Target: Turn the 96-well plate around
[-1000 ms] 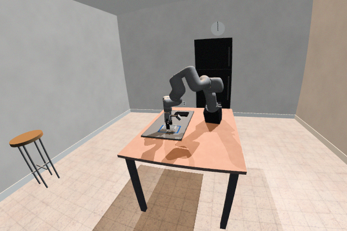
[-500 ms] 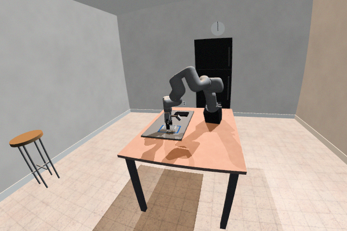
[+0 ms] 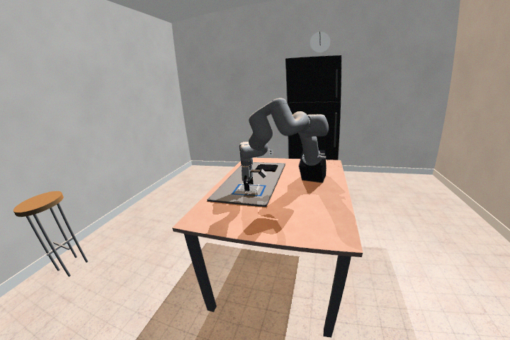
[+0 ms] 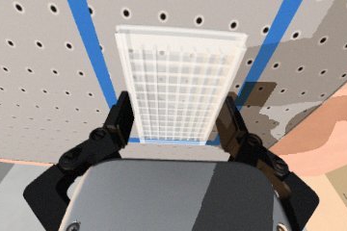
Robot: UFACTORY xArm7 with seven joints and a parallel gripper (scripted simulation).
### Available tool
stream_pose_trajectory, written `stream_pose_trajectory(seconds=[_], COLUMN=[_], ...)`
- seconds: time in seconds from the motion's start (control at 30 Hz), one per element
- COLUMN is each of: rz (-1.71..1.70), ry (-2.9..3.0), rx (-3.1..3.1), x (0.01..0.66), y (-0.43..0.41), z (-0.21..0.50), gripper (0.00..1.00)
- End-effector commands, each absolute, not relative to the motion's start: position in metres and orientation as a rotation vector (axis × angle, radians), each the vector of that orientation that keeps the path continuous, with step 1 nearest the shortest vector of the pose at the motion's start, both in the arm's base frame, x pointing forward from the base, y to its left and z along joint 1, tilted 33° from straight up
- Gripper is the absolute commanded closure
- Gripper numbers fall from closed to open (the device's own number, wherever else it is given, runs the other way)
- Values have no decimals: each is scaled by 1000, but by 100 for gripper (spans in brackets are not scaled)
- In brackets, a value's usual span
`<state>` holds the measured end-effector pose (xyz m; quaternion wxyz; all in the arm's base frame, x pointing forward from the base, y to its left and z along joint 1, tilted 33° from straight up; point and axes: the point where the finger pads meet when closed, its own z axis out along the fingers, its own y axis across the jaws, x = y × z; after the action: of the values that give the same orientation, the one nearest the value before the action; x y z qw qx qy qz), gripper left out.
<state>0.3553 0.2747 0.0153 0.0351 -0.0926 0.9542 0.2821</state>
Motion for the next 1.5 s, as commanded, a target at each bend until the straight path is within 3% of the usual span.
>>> stream_pose_trajectory(seconds=[0.0, 1.3, 1.33, 1.47], rz=[867, 867, 867, 867], ry=[2930, 2930, 2930, 2930], rx=[-281, -281, -281, -281], x=[357, 357, 357, 357], y=[274, 277, 278, 278], z=[16, 11, 10, 10], gripper=[100, 100, 0, 0])
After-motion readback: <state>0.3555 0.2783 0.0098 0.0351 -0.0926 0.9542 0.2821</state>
